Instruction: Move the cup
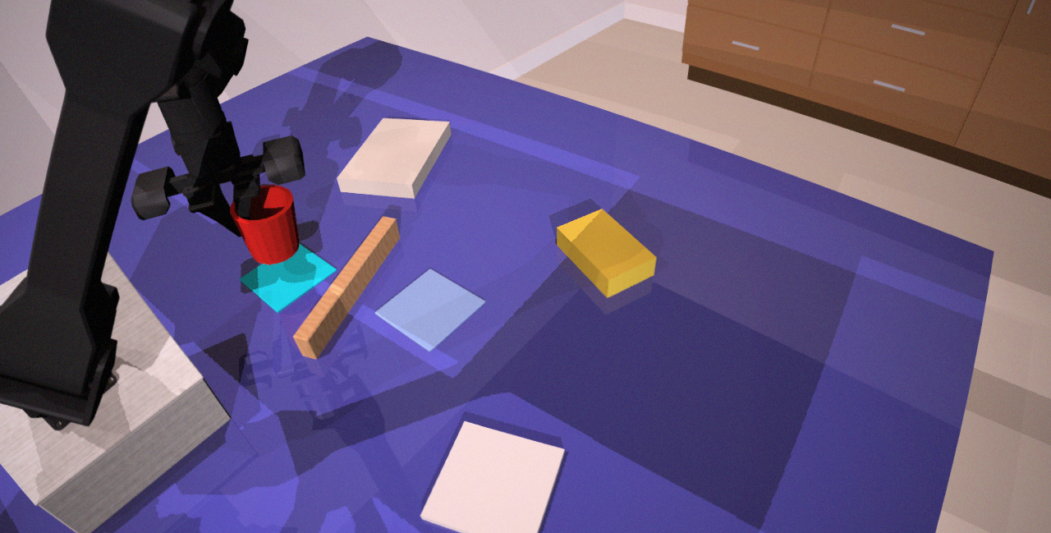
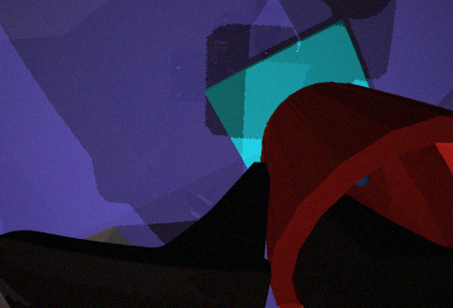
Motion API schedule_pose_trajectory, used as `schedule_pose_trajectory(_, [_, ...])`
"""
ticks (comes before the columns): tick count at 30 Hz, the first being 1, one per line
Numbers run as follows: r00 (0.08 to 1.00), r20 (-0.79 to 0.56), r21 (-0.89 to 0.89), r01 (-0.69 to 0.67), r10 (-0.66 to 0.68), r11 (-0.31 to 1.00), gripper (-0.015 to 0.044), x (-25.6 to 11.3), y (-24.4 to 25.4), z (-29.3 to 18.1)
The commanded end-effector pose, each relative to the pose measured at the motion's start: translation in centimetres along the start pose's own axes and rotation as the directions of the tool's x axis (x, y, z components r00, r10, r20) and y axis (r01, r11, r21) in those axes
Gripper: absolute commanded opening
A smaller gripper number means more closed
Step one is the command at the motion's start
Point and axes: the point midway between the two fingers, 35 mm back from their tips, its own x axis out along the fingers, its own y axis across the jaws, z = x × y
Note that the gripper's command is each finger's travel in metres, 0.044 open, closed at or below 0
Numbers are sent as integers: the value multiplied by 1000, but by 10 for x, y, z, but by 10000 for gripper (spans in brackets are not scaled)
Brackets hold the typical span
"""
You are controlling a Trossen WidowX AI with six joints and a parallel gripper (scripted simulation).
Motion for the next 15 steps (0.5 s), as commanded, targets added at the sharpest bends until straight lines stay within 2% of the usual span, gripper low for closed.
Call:
schedule_pose_trajectory(1, [1000,-14,-12,1,-1,1000,0,10,2,-2])
schedule_pose_trajectory(15, [1000,-15,-12,2,-2,1000,0,32,3,-3])
